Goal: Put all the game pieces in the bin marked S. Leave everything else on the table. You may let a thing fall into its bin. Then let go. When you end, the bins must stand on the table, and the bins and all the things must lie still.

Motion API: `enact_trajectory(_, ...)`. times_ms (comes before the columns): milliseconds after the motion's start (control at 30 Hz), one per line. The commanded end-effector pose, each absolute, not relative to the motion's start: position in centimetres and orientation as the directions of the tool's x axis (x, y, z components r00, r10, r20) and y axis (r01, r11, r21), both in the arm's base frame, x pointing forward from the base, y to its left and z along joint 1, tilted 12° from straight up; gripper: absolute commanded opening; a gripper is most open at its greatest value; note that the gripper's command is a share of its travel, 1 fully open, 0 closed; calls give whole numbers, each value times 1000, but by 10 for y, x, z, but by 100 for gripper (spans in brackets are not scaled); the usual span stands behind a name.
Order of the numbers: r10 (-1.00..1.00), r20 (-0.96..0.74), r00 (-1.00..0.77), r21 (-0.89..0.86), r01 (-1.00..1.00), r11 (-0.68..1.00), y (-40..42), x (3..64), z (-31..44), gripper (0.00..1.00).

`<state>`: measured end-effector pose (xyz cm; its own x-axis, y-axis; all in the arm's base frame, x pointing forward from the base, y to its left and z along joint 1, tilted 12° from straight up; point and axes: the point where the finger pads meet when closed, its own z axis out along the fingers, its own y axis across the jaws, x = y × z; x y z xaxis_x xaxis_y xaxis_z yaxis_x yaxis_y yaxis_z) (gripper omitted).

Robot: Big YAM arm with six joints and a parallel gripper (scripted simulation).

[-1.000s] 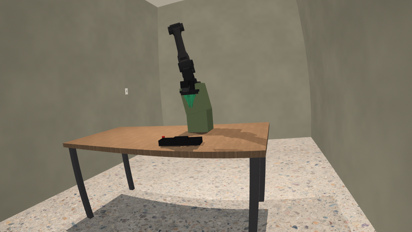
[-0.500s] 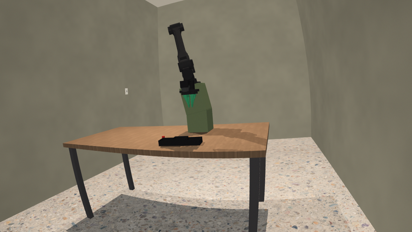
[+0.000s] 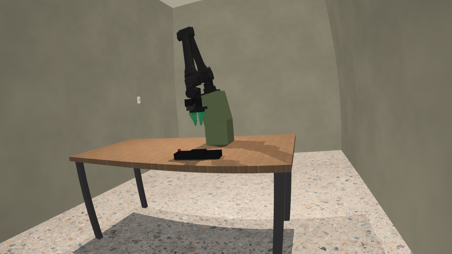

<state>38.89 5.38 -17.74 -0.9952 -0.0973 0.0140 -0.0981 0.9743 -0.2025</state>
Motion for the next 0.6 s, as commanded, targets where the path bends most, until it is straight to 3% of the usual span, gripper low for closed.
enact_trajectory(0,-131,-34,-991,-197,-122,973,33,395,-168,30)
enact_trajectory(567,-132,7,-991,-196,-130,972,-82,335,-209,30)
